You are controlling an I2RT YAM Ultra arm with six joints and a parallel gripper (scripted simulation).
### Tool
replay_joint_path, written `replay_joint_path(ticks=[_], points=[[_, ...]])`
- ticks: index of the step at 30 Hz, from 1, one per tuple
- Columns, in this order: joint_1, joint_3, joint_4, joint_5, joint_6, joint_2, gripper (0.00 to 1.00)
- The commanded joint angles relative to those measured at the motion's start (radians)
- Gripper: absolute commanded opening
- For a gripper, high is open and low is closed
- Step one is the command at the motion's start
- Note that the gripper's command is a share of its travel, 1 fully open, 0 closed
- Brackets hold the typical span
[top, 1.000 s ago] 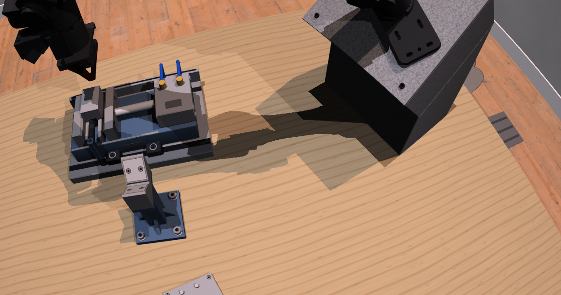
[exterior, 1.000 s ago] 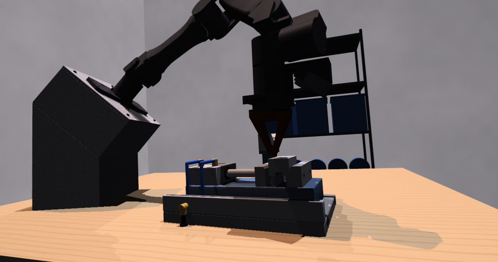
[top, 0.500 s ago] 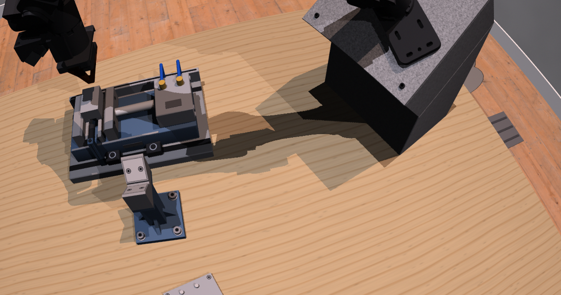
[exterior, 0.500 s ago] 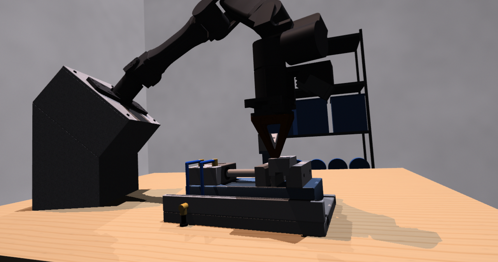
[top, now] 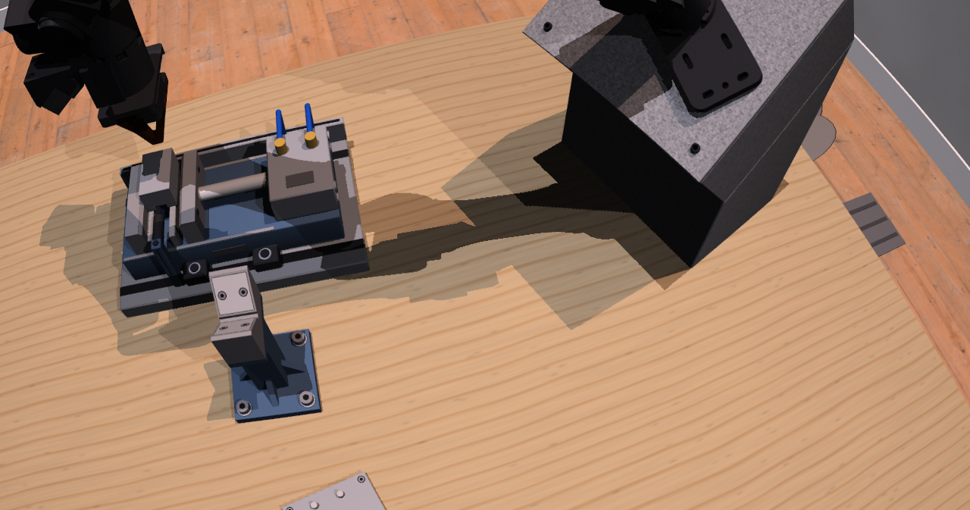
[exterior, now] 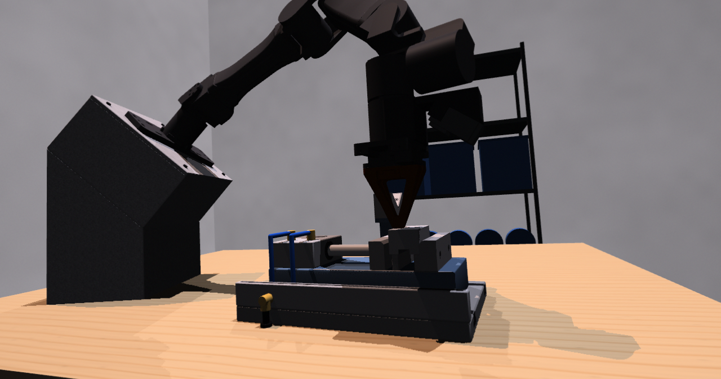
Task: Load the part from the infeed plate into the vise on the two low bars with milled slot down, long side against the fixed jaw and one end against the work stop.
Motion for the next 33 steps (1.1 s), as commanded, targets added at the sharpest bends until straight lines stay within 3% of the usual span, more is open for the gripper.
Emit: replay_joint_path(ticks=[1, 33], points=[[-0.014, 0.021, 0.010, 0.004, 0.006, -0.014, 0.00], [-0.018, 0.032, -0.011, 0.002, 0.004, 0.005, 0.00]])
